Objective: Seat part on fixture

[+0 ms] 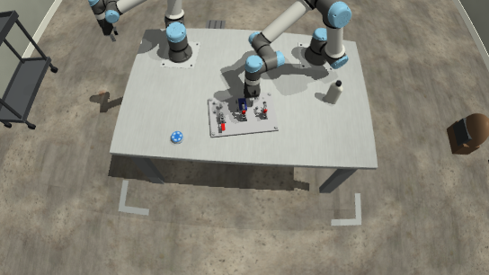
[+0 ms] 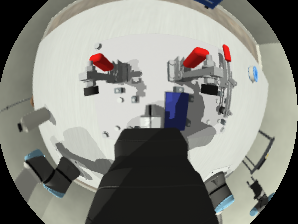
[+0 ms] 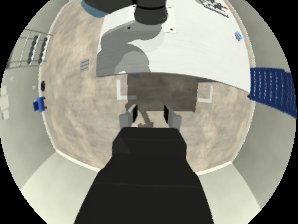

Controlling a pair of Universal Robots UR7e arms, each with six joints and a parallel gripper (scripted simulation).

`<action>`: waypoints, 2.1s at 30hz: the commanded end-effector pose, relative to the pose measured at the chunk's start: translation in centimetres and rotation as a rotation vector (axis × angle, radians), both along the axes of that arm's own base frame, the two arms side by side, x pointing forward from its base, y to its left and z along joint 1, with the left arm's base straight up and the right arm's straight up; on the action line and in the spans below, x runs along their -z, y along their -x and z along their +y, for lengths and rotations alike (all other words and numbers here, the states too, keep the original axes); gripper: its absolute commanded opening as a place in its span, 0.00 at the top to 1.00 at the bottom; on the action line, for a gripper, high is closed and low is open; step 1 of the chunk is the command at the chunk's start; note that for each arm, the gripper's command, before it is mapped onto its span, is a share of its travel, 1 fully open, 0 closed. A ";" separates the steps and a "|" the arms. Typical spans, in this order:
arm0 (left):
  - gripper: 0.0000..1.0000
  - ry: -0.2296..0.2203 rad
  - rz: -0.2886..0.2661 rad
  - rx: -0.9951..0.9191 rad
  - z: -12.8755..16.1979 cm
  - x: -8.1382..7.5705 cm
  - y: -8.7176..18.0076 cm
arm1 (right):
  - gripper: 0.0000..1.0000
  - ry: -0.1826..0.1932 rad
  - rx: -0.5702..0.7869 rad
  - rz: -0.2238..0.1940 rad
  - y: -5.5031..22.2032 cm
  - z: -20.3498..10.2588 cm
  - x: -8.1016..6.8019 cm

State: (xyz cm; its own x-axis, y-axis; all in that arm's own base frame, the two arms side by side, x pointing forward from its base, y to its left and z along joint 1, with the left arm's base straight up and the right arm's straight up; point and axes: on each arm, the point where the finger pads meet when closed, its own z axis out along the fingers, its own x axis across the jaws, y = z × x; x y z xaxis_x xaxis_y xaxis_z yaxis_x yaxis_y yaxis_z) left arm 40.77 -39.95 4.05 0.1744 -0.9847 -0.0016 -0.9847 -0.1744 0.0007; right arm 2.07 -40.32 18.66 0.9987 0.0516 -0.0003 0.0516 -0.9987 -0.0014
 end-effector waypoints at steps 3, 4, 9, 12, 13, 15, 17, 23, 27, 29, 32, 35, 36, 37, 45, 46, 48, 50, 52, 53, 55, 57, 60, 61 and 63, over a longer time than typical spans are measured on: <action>1.00 0.001 -0.001 0.000 -0.1 -0.1 0.0 | 0.00 0.001 0.000 0.000 0.0 0.0 0.0; 1.00 0.001 -0.001 0.000 -0.1 -0.1 0.0 | 0.00 0.001 0.000 0.000 0.0 0.0 0.0; 1.00 0.001 -0.001 0.000 -0.1 -0.1 0.0 | 0.00 0.001 0.000 0.000 0.0 0.0 0.0; 1.00 0.001 -0.001 0.000 -0.1 -0.1 0.0 | 0.00 0.001 0.000 0.000 0.0 0.0 0.0; 1.00 0.001 -0.001 0.000 -0.1 -0.1 0.0 | 0.00 0.001 0.000 0.000 0.0 0.0 0.0; 1.00 0.001 -0.001 0.000 -0.1 -0.1 0.0 | 0.00 0.001 0.000 0.000 0.0 0.0 0.0; 1.00 0.001 -0.001 0.000 -0.1 -0.1 0.0 | 0.00 0.001 0.000 0.000 0.0 0.0 0.0; 1.00 0.001 -0.001 0.000 -0.4 -0.1 -0.1 | 0.00 0.001 0.000 0.000 0.0 0.0 0.0; 1.00 0.001 -0.001 0.000 -0.5 -0.1 -0.1 | 0.00 0.001 0.000 0.000 0.0 0.0 0.0; 1.00 0.001 -0.001 0.000 -0.5 -0.1 -0.1 | 0.00 0.001 0.000 0.000 0.0 0.0 0.0; 1.00 0.001 -0.001 0.000 -0.5 -0.1 -0.1 | 0.00 0.001 0.000 0.000 0.0 0.0 0.0; 1.00 0.001 -0.001 0.000 -0.5 -0.1 -0.1 | 0.00 0.001 0.000 0.000 0.0 0.0 0.0; 1.00 0.001 -0.001 0.000 -0.5 -0.1 -0.1 | 0.00 0.001 0.000 0.000 0.0 0.0 0.0; 1.00 0.001 -0.001 0.000 -0.5 -0.1 -0.1 | 0.00 0.001 0.000 0.000 0.0 0.0 0.0; 1.00 0.001 -0.001 0.000 -0.5 -0.1 -0.1 | 0.00 0.001 0.000 0.000 0.0 0.0 0.0; 1.00 0.001 -0.001 0.000 -0.5 -0.1 -0.1 | 0.00 0.001 0.000 0.000 0.0 0.0 0.0; 1.00 0.001 -0.001 0.000 -0.6 -0.1 -0.1 | 0.00 0.001 0.000 0.000 0.0 0.0 0.0; 1.00 0.001 -0.001 0.000 -0.7 -0.1 -0.1 | 0.00 0.001 0.000 0.000 0.0 0.0 0.0; 1.00 0.001 -0.001 0.000 -0.8 -0.1 -0.2 | 0.00 0.001 0.000 0.000 0.0 0.0 0.0; 1.00 0.001 -0.001 0.000 -0.9 -0.1 -0.2 | 0.00 0.001 0.000 0.000 0.0 0.0 0.0; 1.00 0.001 -0.001 0.000 -0.9 -0.1 -0.2 | 0.00 0.001 0.000 0.000 0.0 0.0 0.0; 1.00 0.001 -0.001 0.000 -0.9 -0.1 -0.2 | 0.00 0.001 0.000 0.000 0.0 0.0 0.0; 1.00 0.001 -0.001 0.000 -0.9 -0.1 -0.2 | 0.00 0.001 0.000 0.000 0.0 0.0 0.0; 1.00 0.001 -0.001 0.000 -0.9 -0.1 -0.2 | 0.00 0.001 0.000 0.000 0.0 0.0 0.0; 1.00 0.001 -0.001 0.000 -0.9 -0.1 -0.2 | 0.00 0.001 0.000 0.000 0.0 0.0 0.0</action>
State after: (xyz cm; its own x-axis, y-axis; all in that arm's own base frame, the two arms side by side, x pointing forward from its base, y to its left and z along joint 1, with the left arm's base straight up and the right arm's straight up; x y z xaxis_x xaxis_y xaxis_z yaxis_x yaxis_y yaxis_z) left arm 40.92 -40.79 4.04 0.1743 -0.9847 -0.0016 -0.9847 -0.1743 0.0007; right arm 2.07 -40.32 18.66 0.9987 0.0516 -0.0003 0.0516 -0.9987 -0.0014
